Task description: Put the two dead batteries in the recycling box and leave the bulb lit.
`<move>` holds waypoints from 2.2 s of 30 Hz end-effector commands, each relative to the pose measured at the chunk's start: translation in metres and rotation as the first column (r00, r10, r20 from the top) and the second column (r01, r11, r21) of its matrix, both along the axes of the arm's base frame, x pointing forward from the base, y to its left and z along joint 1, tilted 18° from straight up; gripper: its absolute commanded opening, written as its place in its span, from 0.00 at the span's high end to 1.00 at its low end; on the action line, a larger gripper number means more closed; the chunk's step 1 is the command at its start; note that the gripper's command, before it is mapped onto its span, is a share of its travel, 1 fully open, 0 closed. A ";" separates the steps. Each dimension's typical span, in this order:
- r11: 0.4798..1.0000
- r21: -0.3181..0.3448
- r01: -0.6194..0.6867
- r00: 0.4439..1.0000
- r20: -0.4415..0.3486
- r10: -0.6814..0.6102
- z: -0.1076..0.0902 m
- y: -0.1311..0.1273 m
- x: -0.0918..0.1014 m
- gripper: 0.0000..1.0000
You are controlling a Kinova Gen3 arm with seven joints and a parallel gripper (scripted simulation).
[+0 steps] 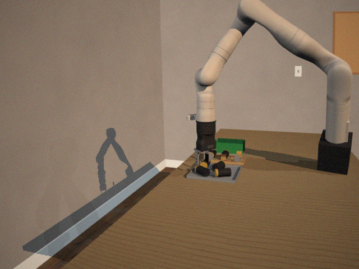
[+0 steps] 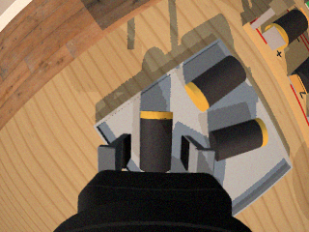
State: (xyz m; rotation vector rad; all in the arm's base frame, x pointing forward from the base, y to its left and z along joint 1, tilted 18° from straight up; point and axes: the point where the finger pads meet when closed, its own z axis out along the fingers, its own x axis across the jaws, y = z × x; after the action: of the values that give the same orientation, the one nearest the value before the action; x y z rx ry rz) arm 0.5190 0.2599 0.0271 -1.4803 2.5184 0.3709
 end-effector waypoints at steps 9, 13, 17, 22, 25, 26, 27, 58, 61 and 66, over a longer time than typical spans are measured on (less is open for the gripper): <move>1.000 0.000 0.001 1.000 0.002 -0.001 0.001 0.000 0.001 0.10; 1.000 0.000 0.001 1.000 0.002 -0.001 0.001 0.000 0.001 0.10; 1.000 0.000 0.001 1.000 0.002 -0.001 0.001 0.000 0.001 0.10; 1.000 0.000 0.001 1.000 0.002 -0.001 0.001 0.000 0.001 0.10; 1.000 0.000 0.001 1.000 0.002 -0.001 0.001 0.000 0.001 0.10; 1.000 0.000 0.001 1.000 0.002 -0.001 0.000 0.000 0.001 0.10; 1.000 0.000 0.001 1.000 0.002 -0.001 -0.001 0.001 0.001 0.10; 1.000 0.000 0.001 1.000 0.002 -0.001 -0.042 0.014 0.003 0.10; 1.000 0.000 0.001 1.000 0.002 -0.001 -0.042 0.014 0.003 0.43; 1.000 0.000 0.001 1.000 0.002 -0.001 -0.042 0.014 0.003 0.43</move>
State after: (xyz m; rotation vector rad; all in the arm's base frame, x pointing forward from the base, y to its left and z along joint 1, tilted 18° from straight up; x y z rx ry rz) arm 0.5210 0.2739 -0.0156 -1.4803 2.5183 0.3707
